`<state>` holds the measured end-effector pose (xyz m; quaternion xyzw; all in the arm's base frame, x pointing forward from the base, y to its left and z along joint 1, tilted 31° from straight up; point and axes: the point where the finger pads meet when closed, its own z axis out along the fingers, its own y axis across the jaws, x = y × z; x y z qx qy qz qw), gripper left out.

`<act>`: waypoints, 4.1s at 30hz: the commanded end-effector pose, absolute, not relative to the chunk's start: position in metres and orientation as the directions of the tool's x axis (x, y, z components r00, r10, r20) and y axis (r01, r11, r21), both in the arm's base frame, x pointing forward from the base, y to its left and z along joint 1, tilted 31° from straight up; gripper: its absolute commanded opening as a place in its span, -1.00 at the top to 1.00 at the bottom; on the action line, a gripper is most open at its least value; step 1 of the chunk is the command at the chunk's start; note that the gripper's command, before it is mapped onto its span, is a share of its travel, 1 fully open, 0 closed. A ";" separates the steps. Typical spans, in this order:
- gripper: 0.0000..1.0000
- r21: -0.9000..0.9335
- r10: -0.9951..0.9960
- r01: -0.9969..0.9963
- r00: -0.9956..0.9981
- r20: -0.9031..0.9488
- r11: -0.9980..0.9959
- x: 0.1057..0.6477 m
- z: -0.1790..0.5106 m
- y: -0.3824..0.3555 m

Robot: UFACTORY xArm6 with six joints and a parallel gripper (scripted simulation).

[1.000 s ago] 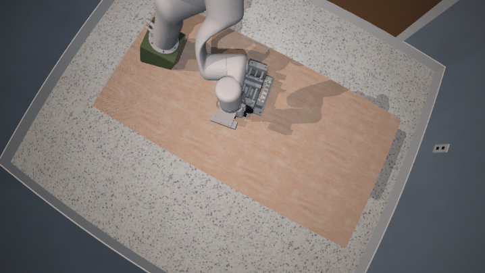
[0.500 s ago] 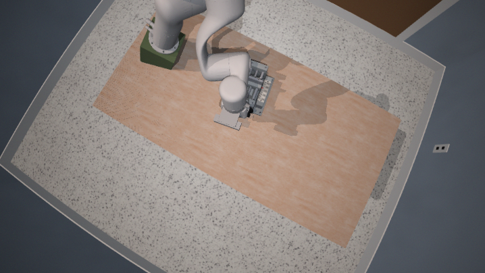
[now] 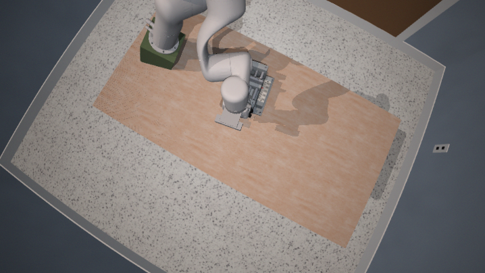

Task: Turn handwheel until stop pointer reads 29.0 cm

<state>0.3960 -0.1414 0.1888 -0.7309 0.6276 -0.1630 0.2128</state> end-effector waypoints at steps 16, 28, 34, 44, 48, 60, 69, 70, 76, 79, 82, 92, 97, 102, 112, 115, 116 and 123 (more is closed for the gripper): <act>-0.13 -0.518 -0.987 -0.847 0.159 -0.027 -0.122 0.397 0.190 -0.142; -0.13 -0.518 -0.987 -0.847 0.159 -0.027 -0.122 0.397 0.190 -0.142; -0.13 -0.518 -0.987 -0.847 0.159 -0.027 -0.122 0.397 0.190 -0.142; -0.13 -0.518 -0.987 -0.847 0.159 -0.027 -0.122 0.371 0.234 -0.147; -0.13 -0.518 -0.987 -0.847 0.159 -0.027 -0.122 0.360 0.253 -0.150; -0.13 -0.518 -0.987 -0.847 0.159 -0.027 -0.122 0.346 0.276 -0.152; -0.13 -0.518 -0.987 -0.847 0.159 -0.027 -0.122 0.346 0.276 -0.152; -0.13 -0.518 -0.987 -0.847 0.159 -0.027 -0.122 0.346 0.276 -0.152; -0.13 -0.518 -0.987 -0.847 0.159 -0.027 -0.122 0.346 0.276 -0.149; -0.13 -0.518 -0.987 -0.847 0.159 -0.027 -0.122 0.346 0.277 -0.142; -0.13 -0.518 -0.987 -0.847 0.159 -0.027 -0.122 0.346 0.279 -0.129; -0.13 -0.518 -0.987 -0.847 0.159 -0.027 -0.122 0.345 0.285 -0.072; -0.13 -0.518 -0.987 -0.847 0.159 -0.027 -0.122 0.345 0.289 -0.039; -0.13 -0.518 -0.987 -0.847 0.159 -0.027 -0.122 0.345 0.292 -0.014; -0.13 -0.518 -0.987 -0.847 0.159 -0.027 -0.122 0.345 0.300 0.051; -0.13 -0.518 -0.987 -0.847 0.159 -0.027 -0.122 0.344 0.301 0.062; -0.13 -0.518 -0.987 -0.847 0.159 -0.027 -0.122 0.344 0.301 0.065; -0.13 -0.518 -0.987 -0.847 0.159 -0.027 -0.122 0.344 0.302 0.072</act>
